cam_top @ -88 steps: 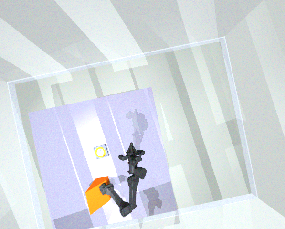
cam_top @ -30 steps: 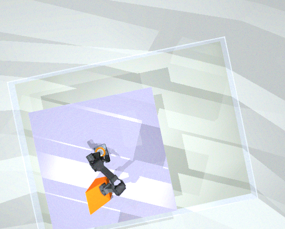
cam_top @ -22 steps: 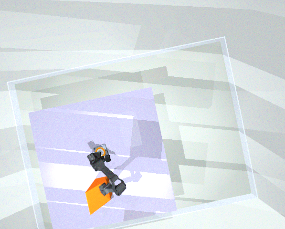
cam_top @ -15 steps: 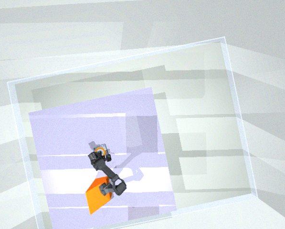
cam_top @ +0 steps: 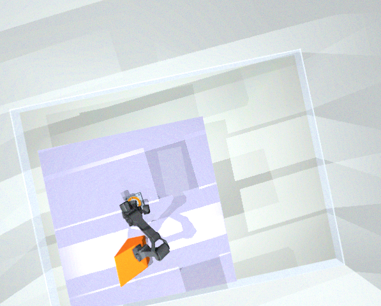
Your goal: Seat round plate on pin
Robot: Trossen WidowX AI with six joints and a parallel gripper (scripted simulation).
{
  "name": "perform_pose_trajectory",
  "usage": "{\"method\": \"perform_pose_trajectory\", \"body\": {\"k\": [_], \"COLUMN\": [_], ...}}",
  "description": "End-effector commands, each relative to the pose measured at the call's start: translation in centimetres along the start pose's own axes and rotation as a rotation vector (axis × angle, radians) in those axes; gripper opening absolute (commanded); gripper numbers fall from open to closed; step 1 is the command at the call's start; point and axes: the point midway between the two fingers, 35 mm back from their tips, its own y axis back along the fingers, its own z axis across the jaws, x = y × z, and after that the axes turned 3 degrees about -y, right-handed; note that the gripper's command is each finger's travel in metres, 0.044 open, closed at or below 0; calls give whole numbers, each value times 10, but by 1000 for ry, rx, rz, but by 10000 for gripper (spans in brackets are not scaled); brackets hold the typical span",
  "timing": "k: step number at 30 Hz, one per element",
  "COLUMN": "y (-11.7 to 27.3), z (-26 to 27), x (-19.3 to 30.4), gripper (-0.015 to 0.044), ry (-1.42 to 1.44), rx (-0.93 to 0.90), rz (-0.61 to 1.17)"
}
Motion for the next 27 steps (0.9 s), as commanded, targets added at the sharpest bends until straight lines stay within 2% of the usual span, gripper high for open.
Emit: {"method": "perform_pose_trajectory", "body": {"k": [1,27], "y": [3,5], "z": [-4,-11], "x": [-7,-24], "gripper": [0,0], "ry": [-6,-7], "rx": [1,1], "rz": [-10,-10]}}
